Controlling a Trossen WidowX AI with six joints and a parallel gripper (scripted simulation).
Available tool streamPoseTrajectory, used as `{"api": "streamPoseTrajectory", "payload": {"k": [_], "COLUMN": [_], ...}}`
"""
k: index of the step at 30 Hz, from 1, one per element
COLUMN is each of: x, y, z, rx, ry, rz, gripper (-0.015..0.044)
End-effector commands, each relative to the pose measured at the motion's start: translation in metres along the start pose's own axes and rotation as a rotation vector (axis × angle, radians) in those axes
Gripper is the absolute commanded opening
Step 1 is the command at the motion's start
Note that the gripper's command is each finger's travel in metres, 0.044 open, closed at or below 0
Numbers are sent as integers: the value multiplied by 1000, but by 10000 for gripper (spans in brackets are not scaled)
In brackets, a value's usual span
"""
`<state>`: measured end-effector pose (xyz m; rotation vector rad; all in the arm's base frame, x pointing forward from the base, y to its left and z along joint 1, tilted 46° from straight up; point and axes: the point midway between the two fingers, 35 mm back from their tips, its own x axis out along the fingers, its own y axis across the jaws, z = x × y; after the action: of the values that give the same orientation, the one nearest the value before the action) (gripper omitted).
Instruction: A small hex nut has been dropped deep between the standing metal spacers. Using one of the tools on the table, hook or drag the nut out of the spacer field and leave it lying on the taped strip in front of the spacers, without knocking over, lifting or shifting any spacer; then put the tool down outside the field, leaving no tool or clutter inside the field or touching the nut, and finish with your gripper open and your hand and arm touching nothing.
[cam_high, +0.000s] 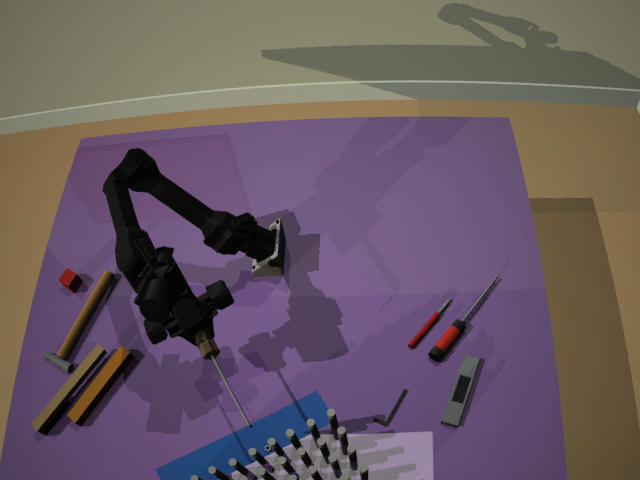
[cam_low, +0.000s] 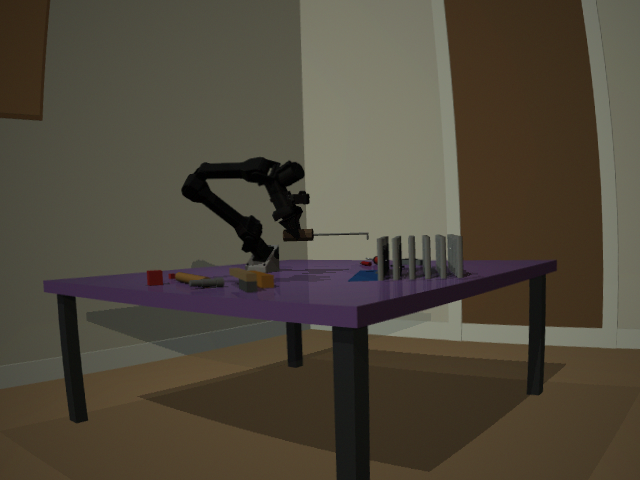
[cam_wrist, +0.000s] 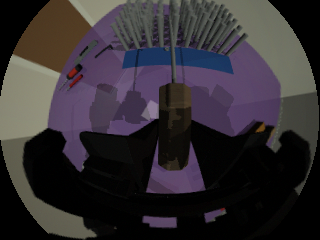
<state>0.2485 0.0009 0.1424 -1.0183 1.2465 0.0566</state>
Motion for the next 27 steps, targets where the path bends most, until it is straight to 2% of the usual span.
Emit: {"api": "streamPoseTrajectory", "payload": {"k": [1,8,9,27], "x": [-20,-48,-34,-54], "y": [-2,0,1,76], "z": [10,19,15,101], "rx": [5,1,-3,-172], "ry": [-5,-7,-3,-101], "rz": [-8,-19,-8,122], "gripper": [0,0,0,0]}}
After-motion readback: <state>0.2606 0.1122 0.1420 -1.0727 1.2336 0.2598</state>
